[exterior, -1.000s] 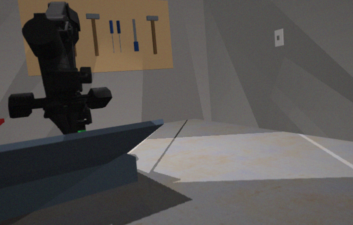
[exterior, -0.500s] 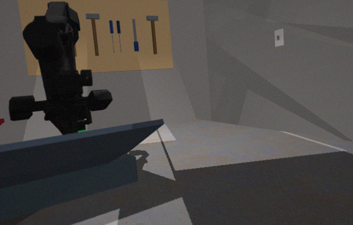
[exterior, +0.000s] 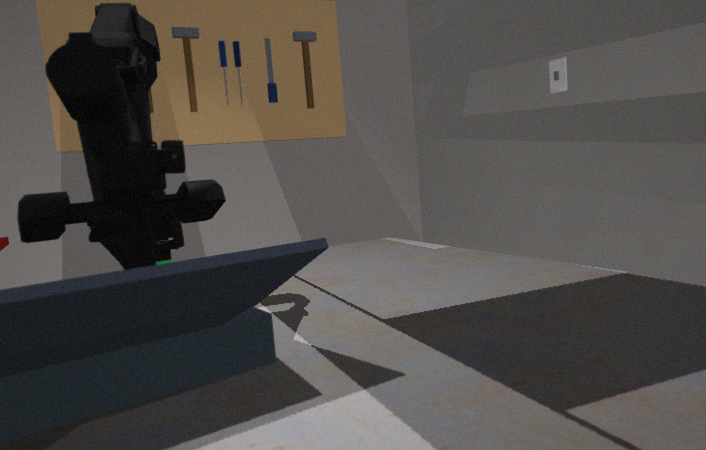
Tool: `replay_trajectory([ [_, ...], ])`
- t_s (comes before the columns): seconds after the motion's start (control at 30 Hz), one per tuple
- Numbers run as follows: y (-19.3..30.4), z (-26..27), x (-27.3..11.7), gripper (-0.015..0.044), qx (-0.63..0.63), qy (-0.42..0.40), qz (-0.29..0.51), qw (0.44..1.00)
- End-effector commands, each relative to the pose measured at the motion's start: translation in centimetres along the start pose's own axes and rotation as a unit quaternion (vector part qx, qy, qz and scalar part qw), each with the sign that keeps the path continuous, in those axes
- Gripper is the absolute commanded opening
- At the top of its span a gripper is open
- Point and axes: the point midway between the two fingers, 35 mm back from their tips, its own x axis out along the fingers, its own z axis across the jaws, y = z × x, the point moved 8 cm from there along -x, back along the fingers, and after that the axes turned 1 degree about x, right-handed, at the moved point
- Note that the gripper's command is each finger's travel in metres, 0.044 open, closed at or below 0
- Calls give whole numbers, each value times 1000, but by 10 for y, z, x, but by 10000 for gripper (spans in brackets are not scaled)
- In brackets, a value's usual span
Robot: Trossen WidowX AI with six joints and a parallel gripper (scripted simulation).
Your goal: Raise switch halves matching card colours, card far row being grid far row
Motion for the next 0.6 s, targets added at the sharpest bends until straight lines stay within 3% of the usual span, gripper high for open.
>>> replay_trajectory([
  [0.0,0,0,1,0,2,2,2,1000],
  [0.57,0,0,3,0,2,2,1,1000],
])
